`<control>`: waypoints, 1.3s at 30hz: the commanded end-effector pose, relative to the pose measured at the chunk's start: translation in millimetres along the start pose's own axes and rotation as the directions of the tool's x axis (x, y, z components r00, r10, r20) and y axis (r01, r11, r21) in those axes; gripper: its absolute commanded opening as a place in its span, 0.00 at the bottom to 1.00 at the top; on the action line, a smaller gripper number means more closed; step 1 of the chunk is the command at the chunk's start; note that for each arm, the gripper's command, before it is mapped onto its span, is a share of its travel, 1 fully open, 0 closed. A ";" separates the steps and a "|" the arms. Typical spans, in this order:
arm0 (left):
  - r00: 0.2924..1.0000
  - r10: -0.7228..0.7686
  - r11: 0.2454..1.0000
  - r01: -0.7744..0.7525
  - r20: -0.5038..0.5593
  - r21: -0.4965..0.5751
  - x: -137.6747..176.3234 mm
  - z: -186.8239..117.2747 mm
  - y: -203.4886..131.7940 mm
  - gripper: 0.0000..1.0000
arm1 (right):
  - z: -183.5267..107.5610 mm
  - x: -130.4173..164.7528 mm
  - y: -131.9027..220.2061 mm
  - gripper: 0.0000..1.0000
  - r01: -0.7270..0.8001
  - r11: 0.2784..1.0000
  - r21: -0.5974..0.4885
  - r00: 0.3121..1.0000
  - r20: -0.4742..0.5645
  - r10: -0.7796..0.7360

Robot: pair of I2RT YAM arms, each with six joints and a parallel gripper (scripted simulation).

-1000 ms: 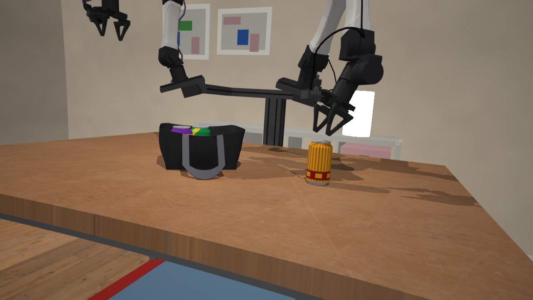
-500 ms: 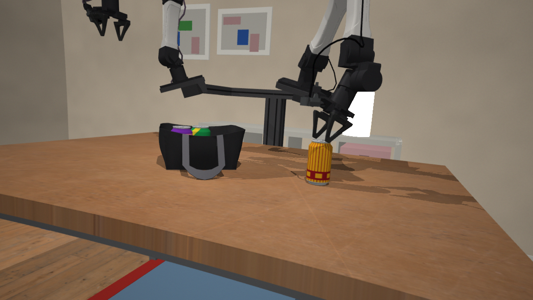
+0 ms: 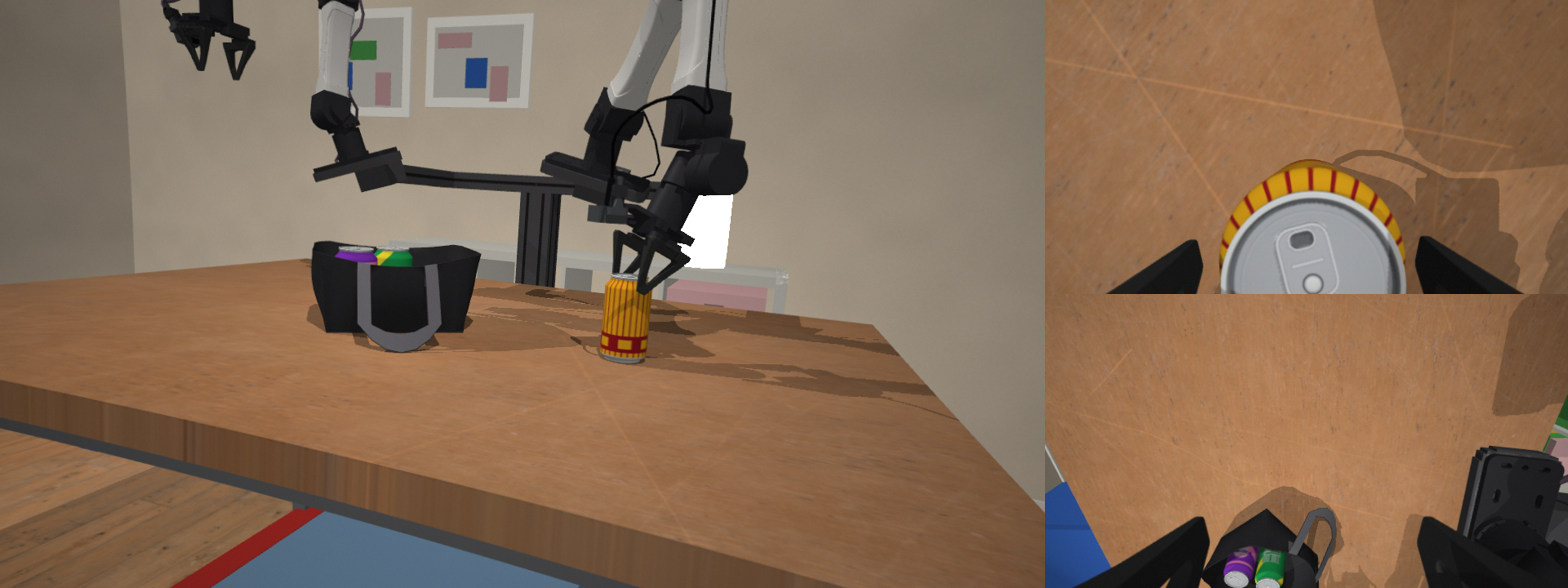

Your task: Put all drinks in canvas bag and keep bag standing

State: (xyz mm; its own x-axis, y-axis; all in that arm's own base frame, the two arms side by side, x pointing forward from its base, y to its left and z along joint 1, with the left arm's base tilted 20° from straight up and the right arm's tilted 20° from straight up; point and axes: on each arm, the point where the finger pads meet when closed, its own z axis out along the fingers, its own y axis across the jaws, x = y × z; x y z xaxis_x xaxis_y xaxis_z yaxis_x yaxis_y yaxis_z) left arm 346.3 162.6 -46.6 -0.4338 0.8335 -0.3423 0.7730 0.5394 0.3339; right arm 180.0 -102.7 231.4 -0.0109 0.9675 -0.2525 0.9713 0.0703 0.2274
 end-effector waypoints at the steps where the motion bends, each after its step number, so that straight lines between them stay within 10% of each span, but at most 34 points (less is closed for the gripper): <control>1: 0.999 0.027 0.999 -0.026 0.018 -0.032 -0.9 8.5 10.7 0.84 | -6.5 -3.6 4.4 0.86 0.006 1.000 -0.030 1.000 0.021 -0.006; 39: 1.000 0.016 0.999 -0.015 0.016 -0.041 6.9 21.1 12.9 0.73 | -6.5 -3.6 4.4 0.86 0.006 1.000 -0.030 1.000 0.021 -0.006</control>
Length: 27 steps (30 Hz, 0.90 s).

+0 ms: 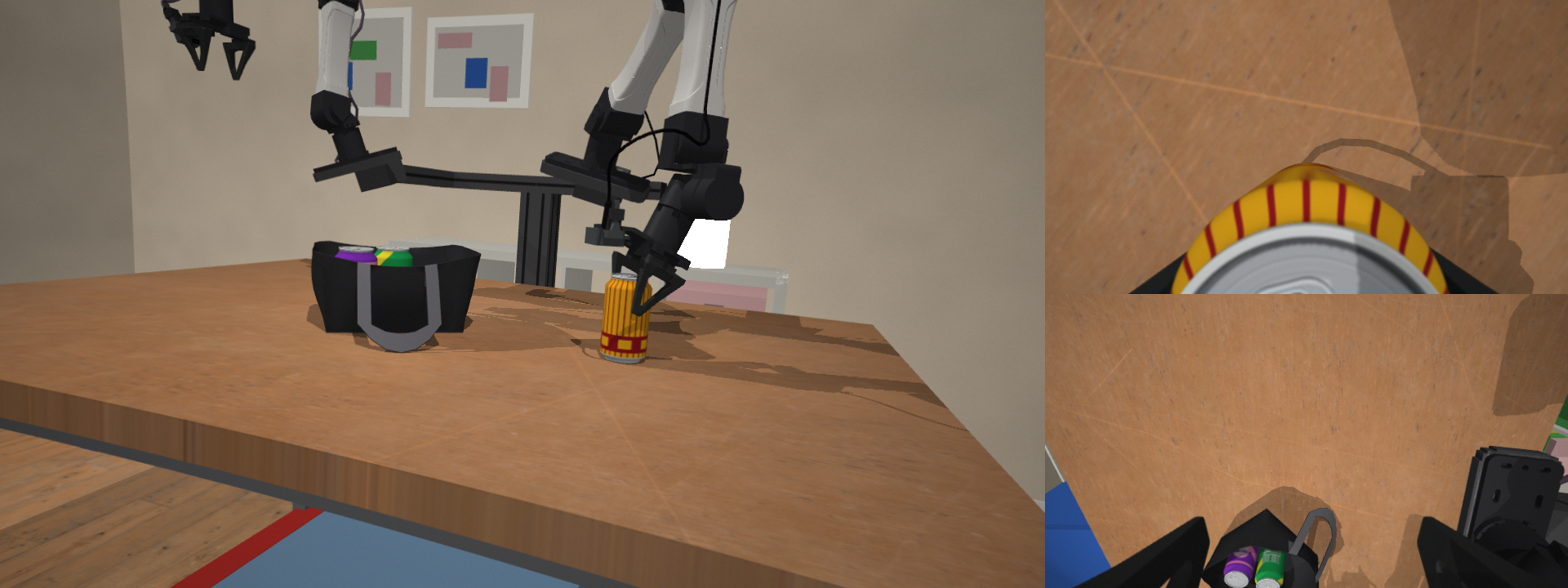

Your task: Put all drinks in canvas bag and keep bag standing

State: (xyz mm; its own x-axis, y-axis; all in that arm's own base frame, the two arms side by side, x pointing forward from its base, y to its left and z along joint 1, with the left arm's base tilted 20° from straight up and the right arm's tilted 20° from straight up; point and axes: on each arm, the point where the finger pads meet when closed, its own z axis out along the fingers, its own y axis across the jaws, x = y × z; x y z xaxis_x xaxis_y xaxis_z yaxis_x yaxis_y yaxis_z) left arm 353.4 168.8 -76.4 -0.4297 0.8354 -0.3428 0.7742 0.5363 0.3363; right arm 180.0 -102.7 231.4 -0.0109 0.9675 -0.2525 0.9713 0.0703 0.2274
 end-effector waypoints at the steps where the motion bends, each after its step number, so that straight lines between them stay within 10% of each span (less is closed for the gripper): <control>1: 1.000 0.012 0.999 -0.012 0.014 -0.039 -5.4 -7.6 14.0 0.73 | -6.5 -3.6 4.4 0.86 0.006 1.000 -0.030 1.000 0.021 -0.006; 27: 1.000 0.012 0.999 -0.012 0.014 -0.039 -5.4 -7.6 14.0 0.70 | -6.5 -3.6 4.4 0.86 0.006 1.000 -0.030 1.000 0.021 -0.006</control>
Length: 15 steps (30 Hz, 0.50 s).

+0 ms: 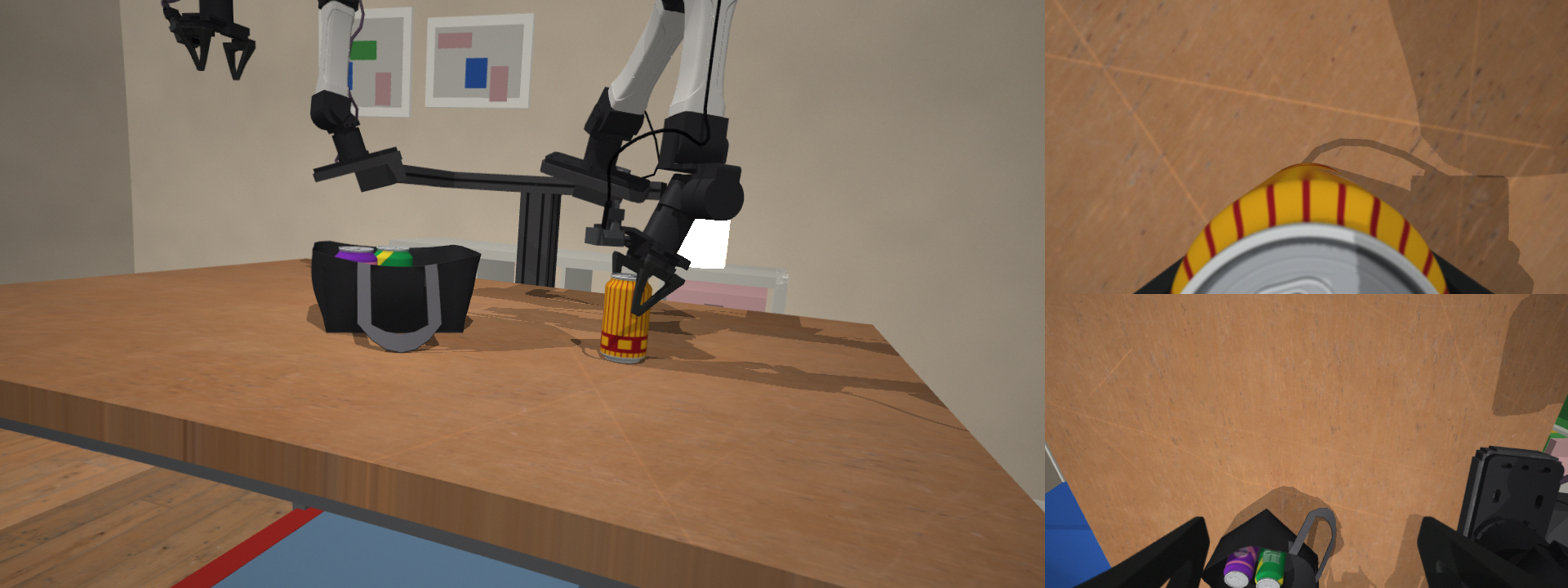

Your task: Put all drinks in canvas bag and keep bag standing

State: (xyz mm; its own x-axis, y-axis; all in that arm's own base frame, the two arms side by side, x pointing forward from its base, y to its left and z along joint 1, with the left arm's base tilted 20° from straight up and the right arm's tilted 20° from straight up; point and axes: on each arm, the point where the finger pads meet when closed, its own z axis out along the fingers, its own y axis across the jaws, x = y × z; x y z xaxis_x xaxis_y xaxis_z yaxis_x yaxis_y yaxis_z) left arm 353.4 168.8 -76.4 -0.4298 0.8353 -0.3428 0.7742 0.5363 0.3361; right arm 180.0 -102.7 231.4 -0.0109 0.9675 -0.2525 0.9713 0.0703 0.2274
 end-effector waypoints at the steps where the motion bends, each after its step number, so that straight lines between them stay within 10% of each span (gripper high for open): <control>1: 1.000 0.012 0.999 -0.012 0.014 -0.040 -5.4 -7.6 14.1 0.70 | -6.5 -3.6 4.4 0.86 0.006 1.000 -0.030 1.000 0.021 -0.006; 15: 1.000 0.008 1.000 -0.008 0.021 -0.014 -15.3 -18.0 5.3 0.70 | -6.5 -3.6 4.4 0.86 0.006 1.000 -0.030 1.000 0.021 -0.006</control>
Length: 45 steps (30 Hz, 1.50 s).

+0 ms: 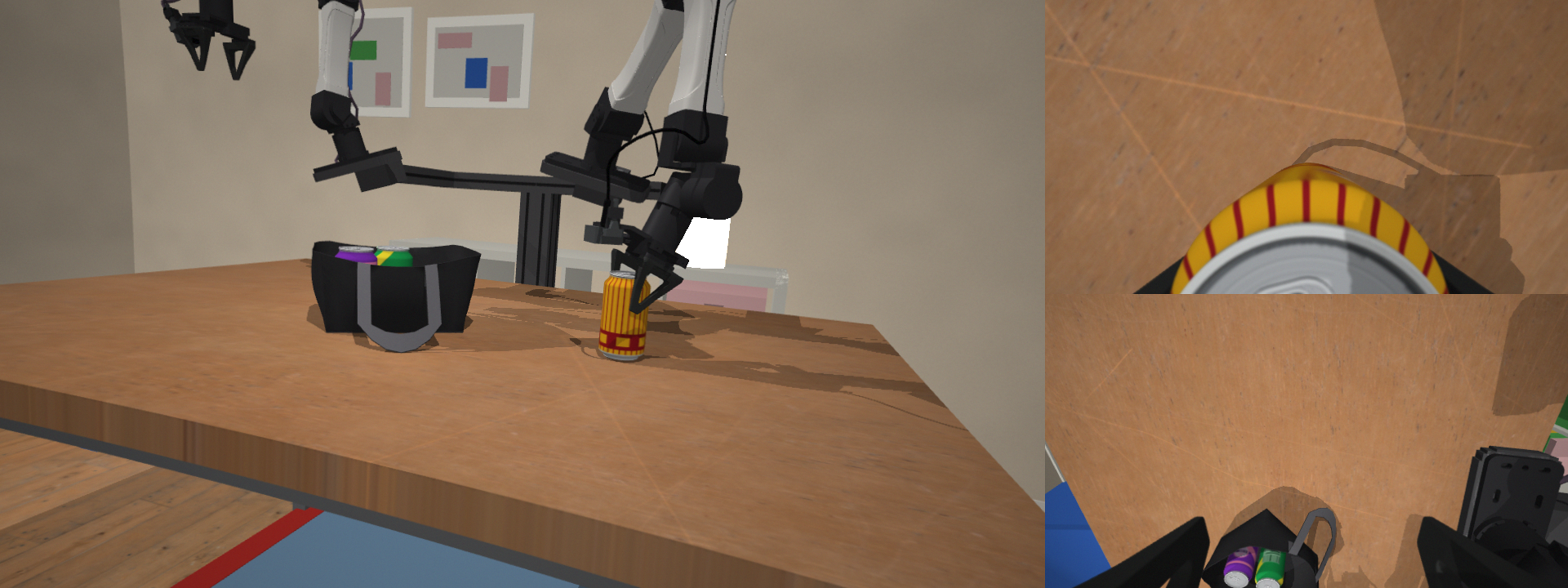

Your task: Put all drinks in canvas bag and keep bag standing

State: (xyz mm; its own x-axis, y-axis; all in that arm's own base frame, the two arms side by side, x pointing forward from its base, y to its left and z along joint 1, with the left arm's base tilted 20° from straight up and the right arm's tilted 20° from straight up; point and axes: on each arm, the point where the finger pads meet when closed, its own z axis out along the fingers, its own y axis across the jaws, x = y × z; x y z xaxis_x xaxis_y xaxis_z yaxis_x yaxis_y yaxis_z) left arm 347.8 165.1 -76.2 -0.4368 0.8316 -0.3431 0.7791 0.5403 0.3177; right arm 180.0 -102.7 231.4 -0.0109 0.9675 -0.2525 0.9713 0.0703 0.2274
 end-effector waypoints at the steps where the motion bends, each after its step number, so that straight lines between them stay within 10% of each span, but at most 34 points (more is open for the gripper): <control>1: 1.000 0.008 1.000 -0.007 0.023 -0.020 -16.6 -21.8 8.0 0.70 | -6.5 -3.6 4.4 0.86 0.006 1.000 -0.030 1.000 0.021 -0.006; 45: 0.999 0.024 0.998 -0.023 0.023 -0.054 -56.0 -106.9 17.2 0.70 | -6.5 -3.6 4.4 0.86 0.006 1.000 -0.030 1.000 0.021 -0.006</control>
State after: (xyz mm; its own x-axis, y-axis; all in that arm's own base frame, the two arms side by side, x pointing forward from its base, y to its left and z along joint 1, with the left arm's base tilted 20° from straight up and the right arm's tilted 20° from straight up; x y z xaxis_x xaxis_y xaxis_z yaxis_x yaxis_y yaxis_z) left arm 330.8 145.5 11.9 -0.4293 0.8354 -0.3432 0.7745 0.5360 0.3360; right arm 180.0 -102.7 231.4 -0.0109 0.9675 -0.2525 0.9713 0.0703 0.2274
